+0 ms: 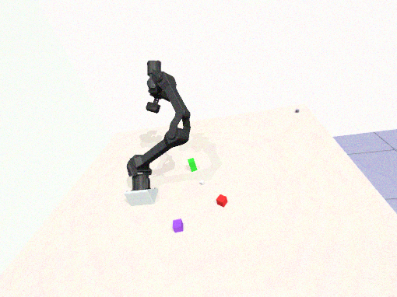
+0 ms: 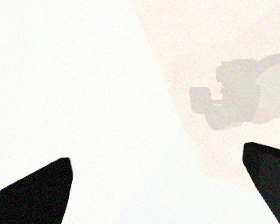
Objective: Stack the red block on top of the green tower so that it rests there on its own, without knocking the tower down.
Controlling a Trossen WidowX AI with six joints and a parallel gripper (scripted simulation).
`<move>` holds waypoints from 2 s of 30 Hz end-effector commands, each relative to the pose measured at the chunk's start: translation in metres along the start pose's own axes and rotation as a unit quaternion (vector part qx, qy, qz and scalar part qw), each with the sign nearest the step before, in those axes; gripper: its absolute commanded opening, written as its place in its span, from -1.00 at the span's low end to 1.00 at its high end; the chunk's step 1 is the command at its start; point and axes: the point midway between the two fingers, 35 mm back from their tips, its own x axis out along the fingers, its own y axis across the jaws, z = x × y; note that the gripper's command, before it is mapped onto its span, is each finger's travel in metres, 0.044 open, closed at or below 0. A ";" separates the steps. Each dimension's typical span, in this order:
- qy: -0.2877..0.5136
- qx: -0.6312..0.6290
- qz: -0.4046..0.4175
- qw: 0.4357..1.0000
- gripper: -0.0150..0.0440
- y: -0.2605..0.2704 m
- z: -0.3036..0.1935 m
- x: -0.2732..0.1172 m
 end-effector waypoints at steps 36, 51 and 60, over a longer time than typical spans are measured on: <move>-0.246 -0.313 -0.174 0.901 1.00 -0.037 -0.016 0.084; -0.313 -0.352 -0.321 0.822 1.00 -0.060 0.050 0.122; -0.330 -0.339 -0.408 0.781 1.00 -0.075 0.106 0.128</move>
